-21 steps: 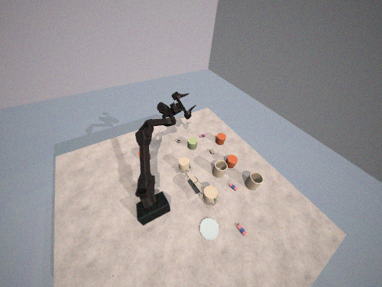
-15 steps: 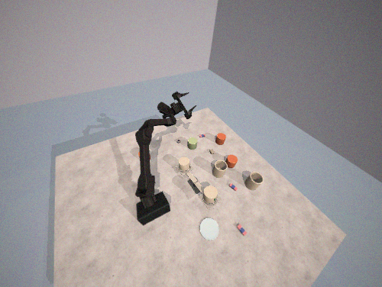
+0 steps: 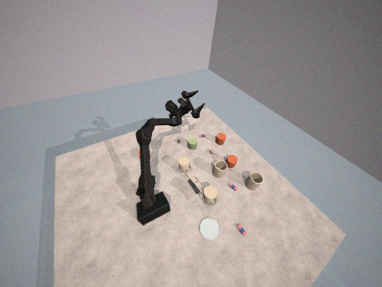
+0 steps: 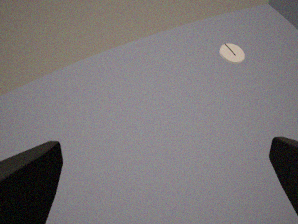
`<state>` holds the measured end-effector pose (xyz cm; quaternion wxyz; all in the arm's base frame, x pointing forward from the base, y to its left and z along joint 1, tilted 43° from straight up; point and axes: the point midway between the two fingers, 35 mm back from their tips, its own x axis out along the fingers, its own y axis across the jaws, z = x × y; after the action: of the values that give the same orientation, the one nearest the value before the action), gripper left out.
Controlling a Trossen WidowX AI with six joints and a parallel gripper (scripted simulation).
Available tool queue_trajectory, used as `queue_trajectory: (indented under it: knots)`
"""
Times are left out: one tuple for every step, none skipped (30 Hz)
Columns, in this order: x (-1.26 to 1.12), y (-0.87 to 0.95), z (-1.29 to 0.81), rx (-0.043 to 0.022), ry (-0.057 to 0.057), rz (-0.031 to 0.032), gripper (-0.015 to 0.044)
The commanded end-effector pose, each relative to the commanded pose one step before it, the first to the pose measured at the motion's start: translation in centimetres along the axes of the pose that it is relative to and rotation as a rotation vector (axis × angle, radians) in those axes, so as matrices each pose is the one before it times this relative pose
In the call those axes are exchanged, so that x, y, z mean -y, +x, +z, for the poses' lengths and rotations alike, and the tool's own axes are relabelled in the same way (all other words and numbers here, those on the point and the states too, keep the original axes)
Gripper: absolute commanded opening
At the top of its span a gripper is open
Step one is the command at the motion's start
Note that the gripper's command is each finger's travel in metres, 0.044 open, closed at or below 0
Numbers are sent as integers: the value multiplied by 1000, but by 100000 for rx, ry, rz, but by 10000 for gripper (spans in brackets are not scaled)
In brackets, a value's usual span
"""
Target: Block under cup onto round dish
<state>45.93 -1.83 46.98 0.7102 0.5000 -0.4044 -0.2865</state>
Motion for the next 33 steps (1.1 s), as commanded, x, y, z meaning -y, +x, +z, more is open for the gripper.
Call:
queue_trajectory:
  knots:
    - [1049, 1592, 79, -1466, -14247, 1562, 440]
    - [270, 376, -47, -479, -3419, 339, 440]
    - [280, 373, -54, -506, -3408, 309, 440]
    - [290, 369, -60, -533, -3395, 280, 440]
    - [300, 365, -68, -561, -3382, 252, 440]
    - [310, 361, -75, -590, -3367, 225, 440]
    - [319, 357, -83, -620, -3352, 200, 440]
    - [328, 353, -91, -651, -3335, 176, 440]
    - [337, 349, -99, -682, -3318, 153, 440]
    - [361, 360, -113, -744, -3442, 134, 440]
    - [370, 356, -123, -782, -3432, 112, 440]
    - [379, 351, -133, -819, -3409, 91, 440]
    - [387, 346, -144, -856, -3385, 72, 440]
    - [394, 342, -154, -894, -3361, 55, 440]
    - [401, 337, -165, -932, -3335, 39, 440]
    - [408, 331, -176, -970, -3308, 25, 440]
    - [414, 326, -188, -1009, -3280, 12, 440]
    - [420, 321, -199, -1048, -3250, 1, 440]
    - [426, 316, -211, -1088, -3220, -8, 440]
    - [427, 294, -186, -1029, -3270, -70, 440]
    - [431, 289, -198, -1065, -3244, -73, 440]
    - [434, 283, -211, -1101, -3214, -74, 440]
    - [437, 278, -223, -1137, -3184, -73, 440]
    - [440, 272, -236, -1172, -3153, -71, 440]
    - [442, 267, -249, -1207, -3121, -67, 440]
    - [443, 262, -262, -1242, -3088, -62, 440]
    - [444, 256, -275, -1277, -3055, -55, 440]
    - [444, 251, -288, -1311, -3021, -46, 440]
    - [444, 245, -301, -1345, -2986, -36, 440]
    - [477, 279, -384, -1611, -3067, 51, 440]
    - [485, 277, -405, -1682, -3071, 65, 440]
    - [484, 270, -420, -1724, -3020, 81, 440]
    - [482, 263, -435, -1765, -2967, 99, 440]
